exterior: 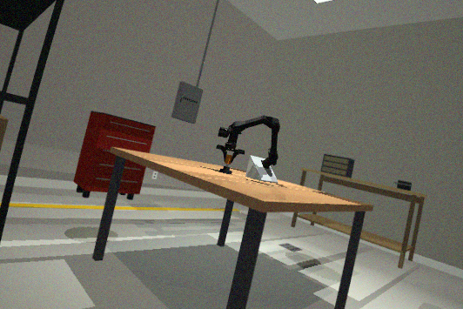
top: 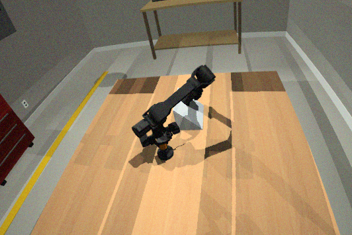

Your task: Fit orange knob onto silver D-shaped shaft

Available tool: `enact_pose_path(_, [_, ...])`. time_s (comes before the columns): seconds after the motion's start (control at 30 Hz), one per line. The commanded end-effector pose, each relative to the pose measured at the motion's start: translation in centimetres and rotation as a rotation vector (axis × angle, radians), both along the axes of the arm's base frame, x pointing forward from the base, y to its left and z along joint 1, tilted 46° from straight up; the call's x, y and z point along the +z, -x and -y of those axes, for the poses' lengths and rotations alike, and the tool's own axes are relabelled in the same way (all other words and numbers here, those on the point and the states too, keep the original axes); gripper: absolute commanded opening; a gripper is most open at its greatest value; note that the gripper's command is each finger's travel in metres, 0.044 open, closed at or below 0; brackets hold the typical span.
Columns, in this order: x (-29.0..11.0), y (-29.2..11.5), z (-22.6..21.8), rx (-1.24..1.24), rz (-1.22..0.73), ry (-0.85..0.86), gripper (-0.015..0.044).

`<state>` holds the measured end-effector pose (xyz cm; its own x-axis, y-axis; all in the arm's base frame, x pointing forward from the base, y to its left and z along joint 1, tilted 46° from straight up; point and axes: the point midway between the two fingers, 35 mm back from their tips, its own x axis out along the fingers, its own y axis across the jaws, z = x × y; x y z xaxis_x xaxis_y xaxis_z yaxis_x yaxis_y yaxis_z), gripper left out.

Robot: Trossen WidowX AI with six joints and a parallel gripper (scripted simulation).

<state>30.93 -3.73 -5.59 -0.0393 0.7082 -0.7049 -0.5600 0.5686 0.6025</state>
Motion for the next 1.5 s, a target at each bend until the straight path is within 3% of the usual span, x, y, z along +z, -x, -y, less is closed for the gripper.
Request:
enact_pose_path(0.0, [-0.06, -0.04, 0.11, -0.001, 0.006, 0.002, 0.0])
enact_pose_path(1.47, [0.11, 0.26, 0.15, 0.038, 0.045, 0.0, 0.0])
